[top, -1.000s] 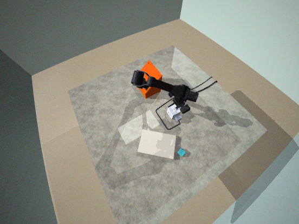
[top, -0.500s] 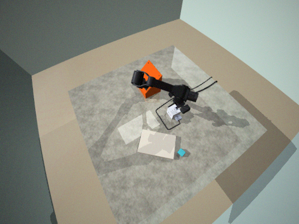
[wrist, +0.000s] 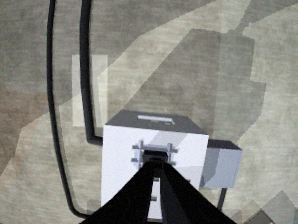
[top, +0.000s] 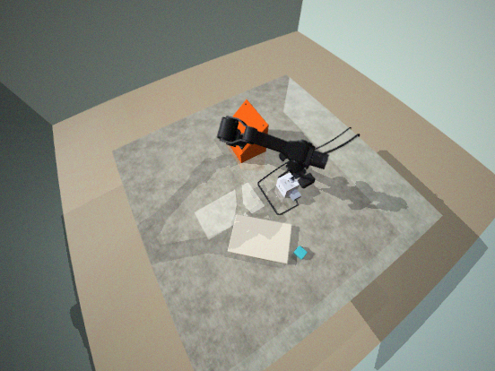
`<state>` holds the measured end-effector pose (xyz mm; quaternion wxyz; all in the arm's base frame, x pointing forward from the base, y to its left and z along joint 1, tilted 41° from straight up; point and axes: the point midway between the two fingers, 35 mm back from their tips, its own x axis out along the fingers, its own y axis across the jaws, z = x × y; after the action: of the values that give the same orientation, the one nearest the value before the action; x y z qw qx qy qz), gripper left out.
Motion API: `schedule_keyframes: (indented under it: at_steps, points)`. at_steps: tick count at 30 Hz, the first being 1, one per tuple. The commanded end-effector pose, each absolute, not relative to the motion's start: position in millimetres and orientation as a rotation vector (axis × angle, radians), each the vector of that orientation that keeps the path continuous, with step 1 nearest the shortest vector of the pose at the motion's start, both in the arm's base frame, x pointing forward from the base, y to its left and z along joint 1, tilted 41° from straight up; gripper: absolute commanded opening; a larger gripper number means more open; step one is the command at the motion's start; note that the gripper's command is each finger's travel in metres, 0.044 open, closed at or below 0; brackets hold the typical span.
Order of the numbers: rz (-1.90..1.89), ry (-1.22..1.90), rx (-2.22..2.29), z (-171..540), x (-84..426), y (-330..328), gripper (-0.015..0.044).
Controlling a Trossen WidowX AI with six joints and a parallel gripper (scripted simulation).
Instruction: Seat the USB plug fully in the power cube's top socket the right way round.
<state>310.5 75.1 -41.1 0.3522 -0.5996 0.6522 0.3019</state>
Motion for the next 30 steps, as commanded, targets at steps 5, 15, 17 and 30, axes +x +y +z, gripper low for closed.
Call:
schedule_keyframes:
  at_steps: [5, 15, 17, 30]
  points:
    - [0.781, 1.687, -1.552, -41.1, 310.5, 75.1, 0.0095]
    - [0.781, 1.687, -1.552, -41.1, 310.5, 75.1, 0.0095]
    - [0.781, 1.687, -1.552, -41.1, 310.5, 75.1, 0.0095]
    - [0.781, 1.688, -1.551, -33.5, 311.0, 81.4, 0.0095]
